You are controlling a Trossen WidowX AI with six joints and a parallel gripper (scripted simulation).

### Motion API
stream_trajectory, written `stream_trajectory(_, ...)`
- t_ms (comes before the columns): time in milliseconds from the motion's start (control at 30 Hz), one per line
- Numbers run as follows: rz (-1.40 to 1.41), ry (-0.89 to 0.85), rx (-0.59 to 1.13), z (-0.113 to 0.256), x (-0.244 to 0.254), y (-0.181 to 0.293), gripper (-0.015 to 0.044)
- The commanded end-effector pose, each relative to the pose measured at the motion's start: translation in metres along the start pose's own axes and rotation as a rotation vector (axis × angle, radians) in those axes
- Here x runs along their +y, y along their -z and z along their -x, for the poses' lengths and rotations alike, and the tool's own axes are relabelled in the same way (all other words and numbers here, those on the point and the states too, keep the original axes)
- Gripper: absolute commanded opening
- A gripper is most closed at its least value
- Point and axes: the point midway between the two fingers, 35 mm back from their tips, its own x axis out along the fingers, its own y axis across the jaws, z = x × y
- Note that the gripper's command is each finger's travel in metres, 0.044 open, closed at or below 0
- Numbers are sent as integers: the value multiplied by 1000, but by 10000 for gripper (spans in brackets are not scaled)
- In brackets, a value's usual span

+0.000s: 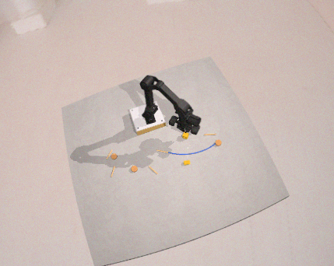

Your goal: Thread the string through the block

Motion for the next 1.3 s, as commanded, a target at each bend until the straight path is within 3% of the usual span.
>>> stream_trajectory(0, 0, 0, 0, 0, 0, 0, 0)
stream_trajectory(467, 0, 0, 0, 0, 0, 0, 0)
stream_trajectory(800, 0, 0, 0, 0, 0, 0, 244)
stream_trajectory(833, 0, 0, 0, 0, 0, 0, 244)
stream_trajectory(1133, 0, 0, 0, 0, 0, 0, 8)
stream_trajectory(1267, 0, 0, 0, 0, 0, 0, 0)
